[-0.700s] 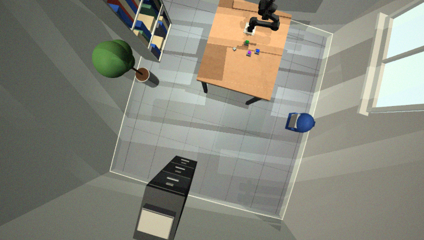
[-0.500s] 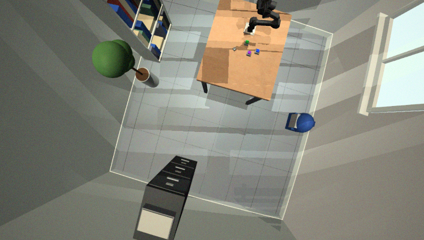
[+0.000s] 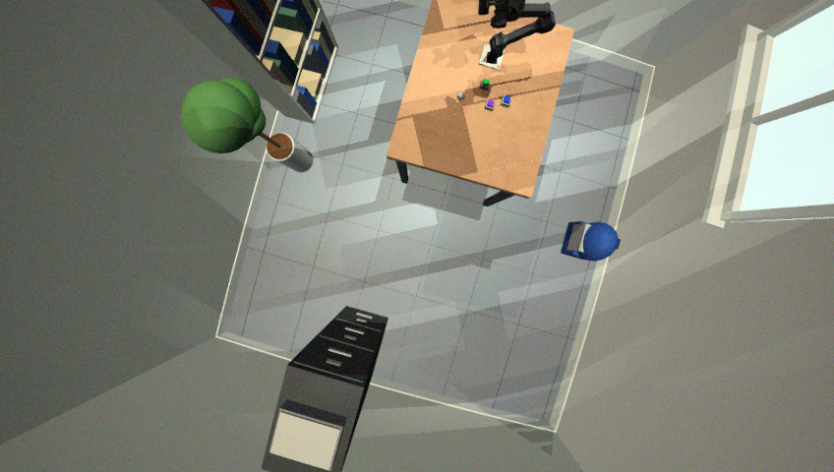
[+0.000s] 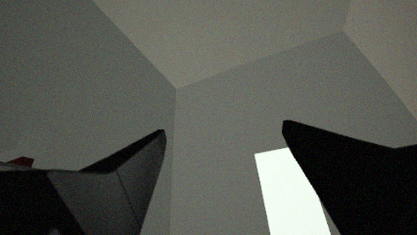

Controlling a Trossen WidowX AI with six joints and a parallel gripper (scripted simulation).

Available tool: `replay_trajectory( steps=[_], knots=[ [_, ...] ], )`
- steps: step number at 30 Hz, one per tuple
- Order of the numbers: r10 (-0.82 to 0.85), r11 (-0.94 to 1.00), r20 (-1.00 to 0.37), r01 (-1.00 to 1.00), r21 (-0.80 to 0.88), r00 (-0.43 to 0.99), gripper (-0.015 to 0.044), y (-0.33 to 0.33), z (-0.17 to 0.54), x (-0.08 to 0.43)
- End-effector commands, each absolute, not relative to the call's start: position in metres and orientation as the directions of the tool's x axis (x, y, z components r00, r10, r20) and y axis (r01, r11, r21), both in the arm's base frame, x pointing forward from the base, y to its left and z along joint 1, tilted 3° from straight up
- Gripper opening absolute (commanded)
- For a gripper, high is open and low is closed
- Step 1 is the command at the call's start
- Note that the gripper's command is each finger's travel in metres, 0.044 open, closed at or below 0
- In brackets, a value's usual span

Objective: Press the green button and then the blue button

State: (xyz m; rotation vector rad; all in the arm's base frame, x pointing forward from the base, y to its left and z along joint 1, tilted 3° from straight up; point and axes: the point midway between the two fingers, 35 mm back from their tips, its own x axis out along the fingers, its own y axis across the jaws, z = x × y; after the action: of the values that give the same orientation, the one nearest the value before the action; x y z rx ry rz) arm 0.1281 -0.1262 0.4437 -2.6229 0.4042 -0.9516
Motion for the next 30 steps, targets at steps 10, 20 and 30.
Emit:
replay_trajectory(
  steps=[10,20,30],
  knots=[
    [-0.492,0.006,0.099,0.117,-0.993,0.865,0.04,-0.182,0.361,0.198],
    [-0.342,0.737,-0.403,-0.024,-0.675,0.849,0.04,-0.157,0.267,0.239],
    [-0.089,0.991,-0.825,-0.031,-0.128,0.557,0.04,-0.093,0.188,0.227]
  ],
)
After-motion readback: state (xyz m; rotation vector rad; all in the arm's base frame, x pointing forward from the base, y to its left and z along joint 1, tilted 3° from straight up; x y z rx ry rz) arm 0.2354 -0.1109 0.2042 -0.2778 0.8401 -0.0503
